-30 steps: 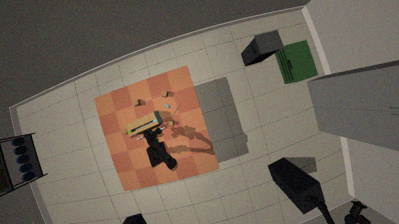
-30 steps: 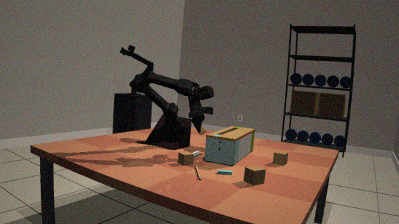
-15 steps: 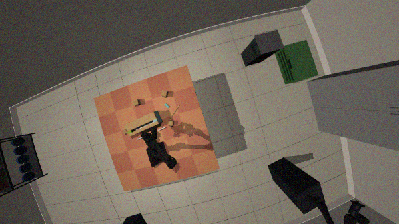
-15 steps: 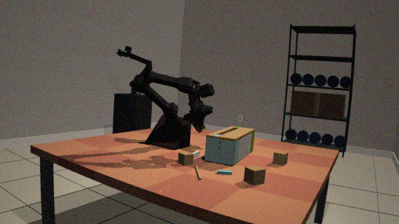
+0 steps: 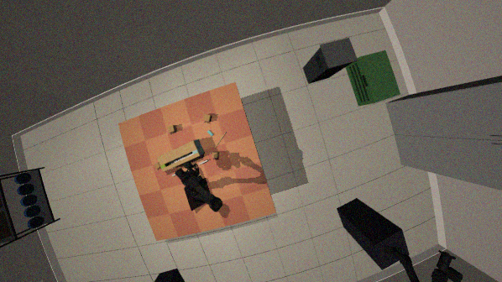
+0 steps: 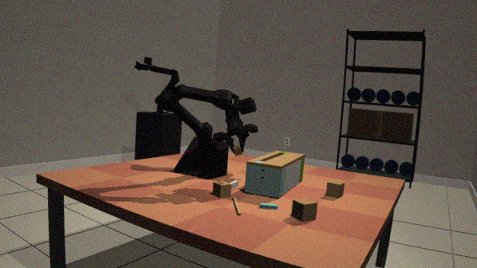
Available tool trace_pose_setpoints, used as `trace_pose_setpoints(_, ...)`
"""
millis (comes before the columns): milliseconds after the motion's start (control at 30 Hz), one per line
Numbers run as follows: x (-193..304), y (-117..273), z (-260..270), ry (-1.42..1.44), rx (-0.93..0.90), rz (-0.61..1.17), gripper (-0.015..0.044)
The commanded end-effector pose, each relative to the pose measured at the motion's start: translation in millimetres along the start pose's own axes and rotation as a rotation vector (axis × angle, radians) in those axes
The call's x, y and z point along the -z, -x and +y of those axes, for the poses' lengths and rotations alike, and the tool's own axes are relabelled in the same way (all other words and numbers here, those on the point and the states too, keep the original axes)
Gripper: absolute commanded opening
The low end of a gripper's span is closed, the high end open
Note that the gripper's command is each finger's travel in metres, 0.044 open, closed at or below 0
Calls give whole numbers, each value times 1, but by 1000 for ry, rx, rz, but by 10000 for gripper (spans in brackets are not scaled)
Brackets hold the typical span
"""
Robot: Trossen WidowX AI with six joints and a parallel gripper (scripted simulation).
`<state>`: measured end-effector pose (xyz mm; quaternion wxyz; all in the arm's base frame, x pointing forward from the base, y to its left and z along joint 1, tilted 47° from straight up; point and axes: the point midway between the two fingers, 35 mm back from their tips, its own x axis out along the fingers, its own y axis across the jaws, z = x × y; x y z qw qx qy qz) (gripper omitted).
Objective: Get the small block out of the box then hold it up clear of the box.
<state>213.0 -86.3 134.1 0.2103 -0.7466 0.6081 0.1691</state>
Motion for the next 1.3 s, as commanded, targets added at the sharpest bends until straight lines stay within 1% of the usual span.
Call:
trace_pose_setpoints(0, 1, 4, -2, 186, 7, 20, 0)
trace_pose_setpoints(600, 5, 20, -6, 910, 12, 102, 0)
trace_pose_setpoints(1267, 5, 20, -6, 917, 12, 103, 0)
